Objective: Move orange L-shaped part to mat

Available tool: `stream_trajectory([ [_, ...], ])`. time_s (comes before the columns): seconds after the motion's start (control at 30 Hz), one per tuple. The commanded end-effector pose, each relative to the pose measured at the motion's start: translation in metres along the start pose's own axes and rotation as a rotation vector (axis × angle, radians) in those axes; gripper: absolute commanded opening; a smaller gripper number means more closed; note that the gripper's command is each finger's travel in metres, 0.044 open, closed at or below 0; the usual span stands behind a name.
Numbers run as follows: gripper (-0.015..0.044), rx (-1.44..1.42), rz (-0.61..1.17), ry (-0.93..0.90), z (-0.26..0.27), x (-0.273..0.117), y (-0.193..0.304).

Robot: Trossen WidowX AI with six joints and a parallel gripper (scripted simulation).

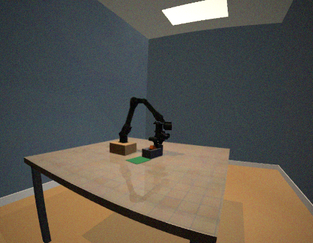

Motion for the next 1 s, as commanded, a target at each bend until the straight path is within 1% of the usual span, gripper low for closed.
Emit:
stream_trajectory([
  [0.0,0.0180,-0.003,-0.002,0.004,-0.001,0.007,0.000],
  [0.27,0.0180,-0.003,-0.001,0.004,-0.001,0.019,0.001],
  [0.97,0.0180,-0.002,-0.004,-0.002,0.000,0.017,0.000],
])
Point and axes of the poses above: the point midway between the two fingers, 35 mm back from their tips, its own x axis out along the fingers, its own z axis across the jaws, y = z × x, the point moved 3 cm from there along -x, back along the fingers, and after that the axes turned 9 degrees about -x, right-handed, at the moved point
